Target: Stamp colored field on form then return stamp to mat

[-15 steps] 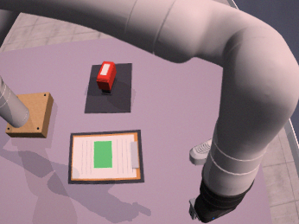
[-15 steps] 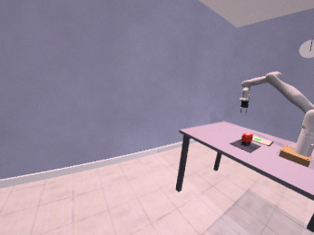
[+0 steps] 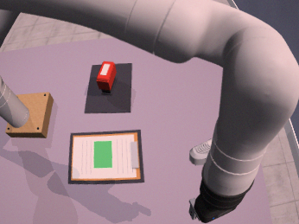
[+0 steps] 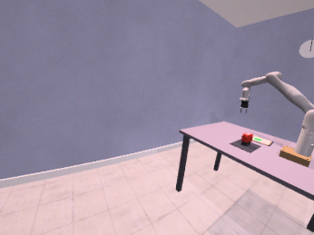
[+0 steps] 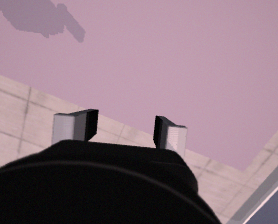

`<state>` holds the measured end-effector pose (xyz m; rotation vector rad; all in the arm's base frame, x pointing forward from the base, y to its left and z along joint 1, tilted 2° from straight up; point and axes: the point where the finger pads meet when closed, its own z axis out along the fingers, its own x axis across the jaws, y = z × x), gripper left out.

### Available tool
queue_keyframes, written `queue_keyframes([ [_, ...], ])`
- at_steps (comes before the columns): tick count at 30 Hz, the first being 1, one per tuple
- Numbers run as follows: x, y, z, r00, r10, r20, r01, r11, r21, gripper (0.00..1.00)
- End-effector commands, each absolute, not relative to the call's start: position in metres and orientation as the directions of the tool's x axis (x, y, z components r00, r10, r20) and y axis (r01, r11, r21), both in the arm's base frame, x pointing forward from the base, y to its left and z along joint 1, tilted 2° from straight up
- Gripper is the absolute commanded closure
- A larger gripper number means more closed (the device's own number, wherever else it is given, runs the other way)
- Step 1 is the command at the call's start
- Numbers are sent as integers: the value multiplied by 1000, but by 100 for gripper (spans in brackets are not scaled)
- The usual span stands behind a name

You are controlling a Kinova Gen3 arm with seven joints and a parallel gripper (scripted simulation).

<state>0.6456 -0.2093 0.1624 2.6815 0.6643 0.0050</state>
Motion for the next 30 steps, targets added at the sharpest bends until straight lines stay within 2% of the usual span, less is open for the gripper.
queue_keyframes([
  [1,646,-209,164,889,451,-83,449,-817,362,0],
  [9,648,-197,164,894,443,-64,435,-827,357,0],
  [19,639,-138,159,913,408,-22,392,-860,327,0],
  [24,621,-70,153,932,362,19,343,-896,283,0],
  [30,577,19,143,958,281,58,264,-942,207,0],
])
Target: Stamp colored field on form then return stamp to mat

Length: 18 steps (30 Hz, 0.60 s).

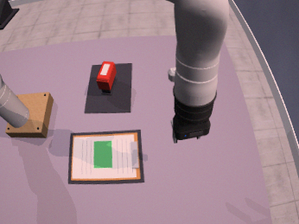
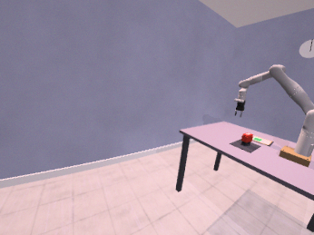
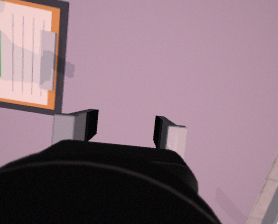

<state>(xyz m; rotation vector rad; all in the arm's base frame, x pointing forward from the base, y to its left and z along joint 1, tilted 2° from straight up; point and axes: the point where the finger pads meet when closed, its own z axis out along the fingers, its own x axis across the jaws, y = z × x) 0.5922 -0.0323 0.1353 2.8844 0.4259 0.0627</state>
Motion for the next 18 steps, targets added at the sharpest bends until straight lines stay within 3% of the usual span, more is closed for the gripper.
queue_keyframes([
  [1,568,33,141,962,265,62,249,-949,193,0],
  [6,538,72,135,974,215,67,203,-967,152,0],
  [9,493,122,131,984,164,63,156,-981,113,0],
  [18,413,178,122,997,70,37,68,-996,57,0],
])
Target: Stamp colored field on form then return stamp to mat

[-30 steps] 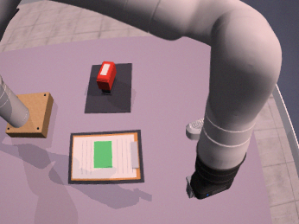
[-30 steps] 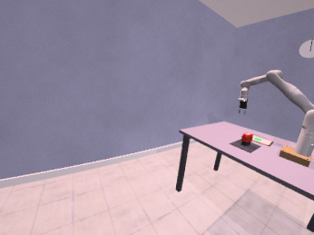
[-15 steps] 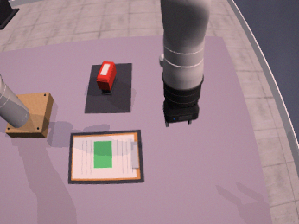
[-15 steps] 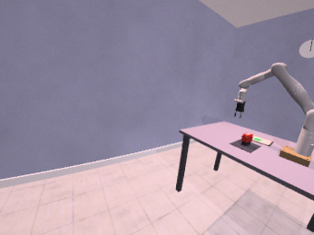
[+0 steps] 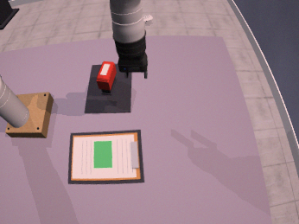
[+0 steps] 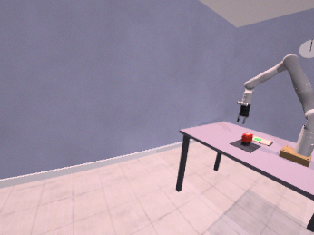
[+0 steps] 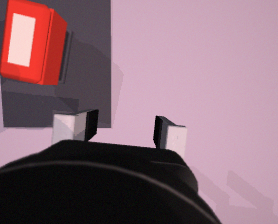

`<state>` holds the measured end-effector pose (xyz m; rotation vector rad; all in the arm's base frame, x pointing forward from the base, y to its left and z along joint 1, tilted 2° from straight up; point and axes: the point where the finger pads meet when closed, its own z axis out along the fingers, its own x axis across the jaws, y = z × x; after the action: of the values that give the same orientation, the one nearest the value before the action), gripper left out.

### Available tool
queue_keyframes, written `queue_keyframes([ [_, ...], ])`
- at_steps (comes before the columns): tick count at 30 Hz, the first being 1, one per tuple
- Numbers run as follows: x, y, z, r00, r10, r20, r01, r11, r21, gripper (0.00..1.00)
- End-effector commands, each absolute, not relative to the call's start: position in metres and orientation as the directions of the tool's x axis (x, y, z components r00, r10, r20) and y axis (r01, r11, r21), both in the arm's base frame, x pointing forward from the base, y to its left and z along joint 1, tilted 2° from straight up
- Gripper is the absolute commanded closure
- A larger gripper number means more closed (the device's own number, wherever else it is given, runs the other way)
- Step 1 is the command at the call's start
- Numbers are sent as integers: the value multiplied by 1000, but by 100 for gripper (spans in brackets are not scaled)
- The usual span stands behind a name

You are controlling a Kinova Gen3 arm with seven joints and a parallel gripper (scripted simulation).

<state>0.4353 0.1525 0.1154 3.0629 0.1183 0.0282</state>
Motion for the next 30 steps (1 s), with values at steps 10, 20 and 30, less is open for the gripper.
queue_keyframes([
  [10,352,203,116,1000,17,6,17,-999,29,0],
  [20,314,212,111,1000,-23,-17,-23,-1000,21,0],
  [30,311,212,110,999,-26,-22,-25,-999,24,0],
])
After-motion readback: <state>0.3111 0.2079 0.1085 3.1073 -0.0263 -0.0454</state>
